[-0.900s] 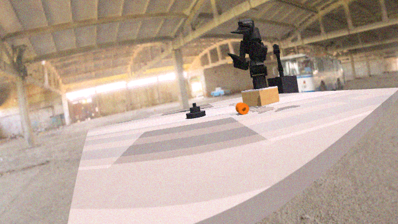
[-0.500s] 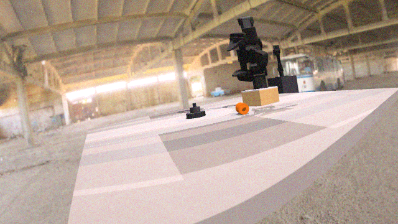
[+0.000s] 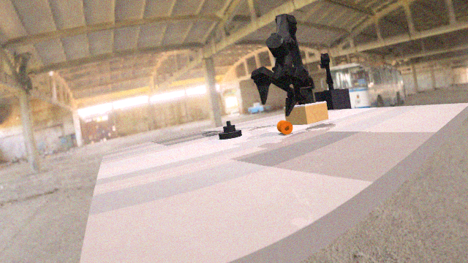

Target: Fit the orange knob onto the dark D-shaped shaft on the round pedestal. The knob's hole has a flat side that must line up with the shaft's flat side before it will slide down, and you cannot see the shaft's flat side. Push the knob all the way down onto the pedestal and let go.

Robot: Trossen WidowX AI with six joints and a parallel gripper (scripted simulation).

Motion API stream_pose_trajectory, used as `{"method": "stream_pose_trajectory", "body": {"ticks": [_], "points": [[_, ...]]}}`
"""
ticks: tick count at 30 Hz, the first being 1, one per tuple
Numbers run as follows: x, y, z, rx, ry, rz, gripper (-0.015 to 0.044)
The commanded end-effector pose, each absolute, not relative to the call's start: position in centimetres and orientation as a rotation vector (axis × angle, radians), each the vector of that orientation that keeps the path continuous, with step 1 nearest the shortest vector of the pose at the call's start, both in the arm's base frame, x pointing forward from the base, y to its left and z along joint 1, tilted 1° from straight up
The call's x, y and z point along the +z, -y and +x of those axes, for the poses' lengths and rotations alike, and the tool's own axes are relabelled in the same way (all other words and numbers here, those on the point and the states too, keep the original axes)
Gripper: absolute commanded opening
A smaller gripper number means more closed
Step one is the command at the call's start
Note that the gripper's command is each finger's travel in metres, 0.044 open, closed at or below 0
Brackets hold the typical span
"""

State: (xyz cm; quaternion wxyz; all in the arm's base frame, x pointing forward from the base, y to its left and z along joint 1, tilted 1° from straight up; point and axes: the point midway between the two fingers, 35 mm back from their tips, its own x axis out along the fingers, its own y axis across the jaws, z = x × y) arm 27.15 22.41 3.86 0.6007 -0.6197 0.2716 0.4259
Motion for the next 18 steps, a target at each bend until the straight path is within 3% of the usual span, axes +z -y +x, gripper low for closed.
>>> {"method": "stream_pose_trajectory", "body": {"ticks": [1,18], "points": [[4.3,-18.7,24.0,0.958,-1.33,-0.982,0.044],[2.4,-18.9,24.0,0.958,-1.331,-0.982,0.044]]}}
